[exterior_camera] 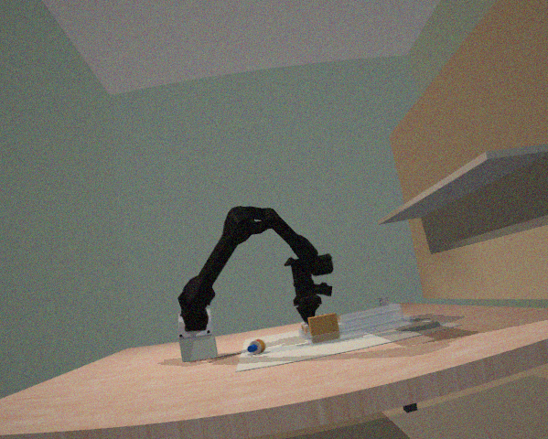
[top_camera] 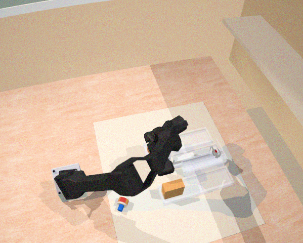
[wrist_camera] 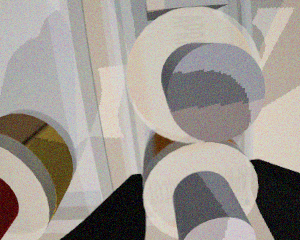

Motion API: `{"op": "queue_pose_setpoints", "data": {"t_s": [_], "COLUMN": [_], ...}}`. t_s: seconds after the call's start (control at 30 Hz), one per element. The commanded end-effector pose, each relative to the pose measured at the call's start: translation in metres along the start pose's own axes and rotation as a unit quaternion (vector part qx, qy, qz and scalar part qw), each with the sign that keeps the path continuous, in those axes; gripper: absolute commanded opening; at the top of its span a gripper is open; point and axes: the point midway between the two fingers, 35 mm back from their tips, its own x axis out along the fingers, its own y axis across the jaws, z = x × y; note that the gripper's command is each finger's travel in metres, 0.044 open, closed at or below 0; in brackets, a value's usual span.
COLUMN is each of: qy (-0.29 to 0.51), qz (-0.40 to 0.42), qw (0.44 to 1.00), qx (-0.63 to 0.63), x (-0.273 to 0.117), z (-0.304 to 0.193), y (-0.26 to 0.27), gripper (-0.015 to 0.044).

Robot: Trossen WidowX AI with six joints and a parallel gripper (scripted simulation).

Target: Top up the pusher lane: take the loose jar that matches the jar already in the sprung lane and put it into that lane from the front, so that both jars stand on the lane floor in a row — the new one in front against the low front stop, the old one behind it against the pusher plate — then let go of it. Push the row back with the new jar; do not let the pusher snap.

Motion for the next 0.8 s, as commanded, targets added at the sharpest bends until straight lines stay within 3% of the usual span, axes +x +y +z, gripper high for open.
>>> {"op": "queue_pose_setpoints", "data": {"t_s": [0.0,0.2,0.57,0.77], "qy": [0.000,0.000,0.000,0.000], "qz": [0.000,0.000,0.000,0.000], "qw": [1.000,1.000,1.000,1.000], "qx": [0.003,0.003,0.003,0.003], "x": [0.0001,0.0001,0.0000,-0.0076], "z": [-0.0011,-0.0011,-0.0002,0.0000], "y": [0.0001,0.0001,0.0001,0.0002], "gripper": [0.0000,0.0000,0.0289,0.0307]}}
